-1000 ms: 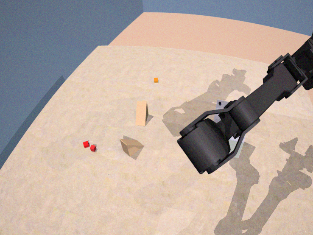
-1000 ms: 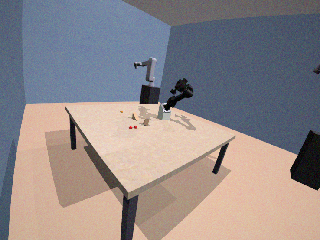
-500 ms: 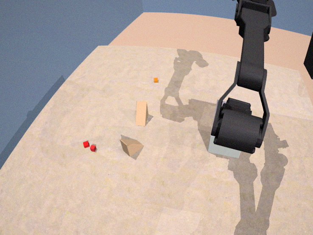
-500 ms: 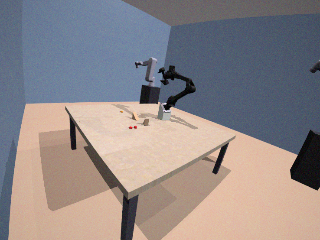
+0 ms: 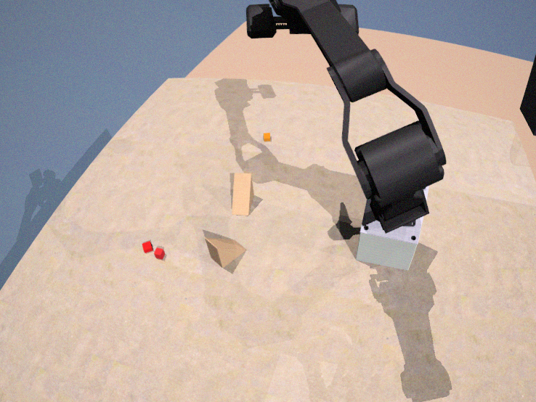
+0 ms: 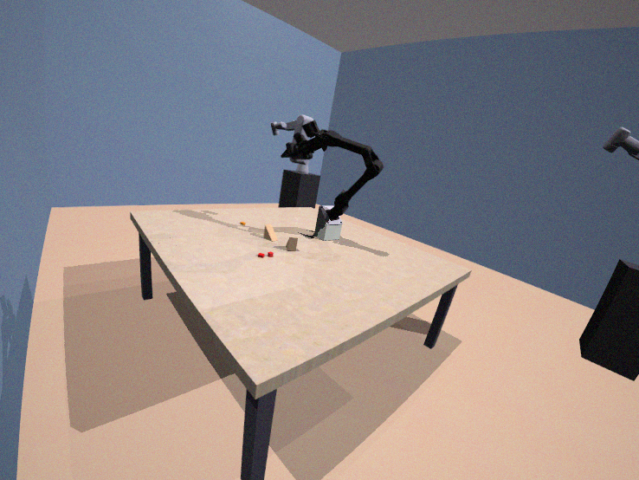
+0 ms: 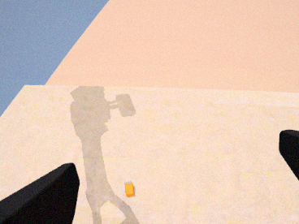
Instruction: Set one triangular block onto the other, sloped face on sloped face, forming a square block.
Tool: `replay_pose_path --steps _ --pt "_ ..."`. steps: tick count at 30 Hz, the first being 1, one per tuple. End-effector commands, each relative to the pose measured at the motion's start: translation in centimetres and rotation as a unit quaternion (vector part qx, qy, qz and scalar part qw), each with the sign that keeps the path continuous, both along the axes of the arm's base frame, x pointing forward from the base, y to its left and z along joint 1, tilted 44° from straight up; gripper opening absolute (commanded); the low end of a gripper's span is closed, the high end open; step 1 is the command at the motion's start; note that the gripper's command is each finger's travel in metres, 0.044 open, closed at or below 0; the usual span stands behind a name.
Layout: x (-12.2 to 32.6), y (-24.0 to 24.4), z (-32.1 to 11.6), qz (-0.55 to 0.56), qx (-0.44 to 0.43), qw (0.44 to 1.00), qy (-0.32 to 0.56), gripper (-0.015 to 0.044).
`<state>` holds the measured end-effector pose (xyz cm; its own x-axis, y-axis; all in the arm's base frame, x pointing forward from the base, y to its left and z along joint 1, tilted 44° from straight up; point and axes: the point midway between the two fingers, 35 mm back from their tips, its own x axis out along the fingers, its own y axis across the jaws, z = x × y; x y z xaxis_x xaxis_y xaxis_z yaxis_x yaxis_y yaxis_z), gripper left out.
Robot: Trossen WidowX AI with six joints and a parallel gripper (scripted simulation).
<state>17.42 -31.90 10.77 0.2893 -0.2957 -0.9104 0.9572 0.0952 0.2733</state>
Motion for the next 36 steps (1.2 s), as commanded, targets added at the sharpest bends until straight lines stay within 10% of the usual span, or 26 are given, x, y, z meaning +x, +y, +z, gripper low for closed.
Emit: replay_pose_path --steps 1,14,29,36 --pt "6.1 4.0 -0.2 0.189 0.012 0.981 0.040 0.0440" --pt "16.9 18.1 0.5 0.601 0.021 0.793 0.096 0.0440" --pt "19.8 40.1 2.2 0.955 0.009 0.266 0.131 0.0440" --pt "19.6 40.8 2.3 0.962 0.010 0.242 0.130 0.0440"
